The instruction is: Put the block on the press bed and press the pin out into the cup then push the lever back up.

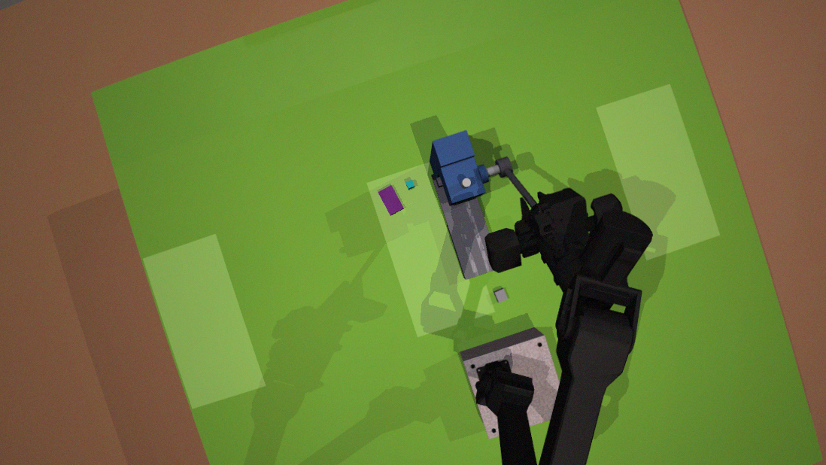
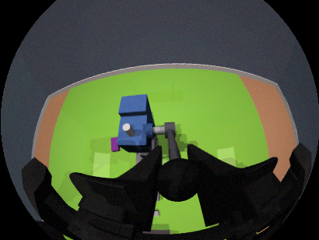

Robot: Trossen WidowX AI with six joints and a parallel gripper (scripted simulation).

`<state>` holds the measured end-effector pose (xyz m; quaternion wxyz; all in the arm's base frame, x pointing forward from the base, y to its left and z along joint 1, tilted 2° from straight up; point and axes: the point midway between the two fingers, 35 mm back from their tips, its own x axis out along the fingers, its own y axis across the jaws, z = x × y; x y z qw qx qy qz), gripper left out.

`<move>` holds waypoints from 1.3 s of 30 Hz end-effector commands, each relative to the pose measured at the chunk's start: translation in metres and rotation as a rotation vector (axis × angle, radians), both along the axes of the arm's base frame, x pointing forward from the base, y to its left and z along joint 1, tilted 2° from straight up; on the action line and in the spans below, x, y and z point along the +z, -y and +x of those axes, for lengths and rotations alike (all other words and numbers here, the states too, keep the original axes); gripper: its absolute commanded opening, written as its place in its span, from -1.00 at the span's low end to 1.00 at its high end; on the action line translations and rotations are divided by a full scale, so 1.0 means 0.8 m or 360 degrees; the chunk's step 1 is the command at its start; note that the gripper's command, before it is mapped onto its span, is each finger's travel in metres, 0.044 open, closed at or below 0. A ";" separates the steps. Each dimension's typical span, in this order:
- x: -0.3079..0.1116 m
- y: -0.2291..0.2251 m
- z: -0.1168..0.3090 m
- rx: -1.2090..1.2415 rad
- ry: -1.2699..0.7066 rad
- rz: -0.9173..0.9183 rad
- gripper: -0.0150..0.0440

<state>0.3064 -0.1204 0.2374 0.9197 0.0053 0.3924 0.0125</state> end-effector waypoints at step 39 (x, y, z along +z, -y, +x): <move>0.031 -0.001 0.081 0.0004 0.0022 -0.0002 -0.49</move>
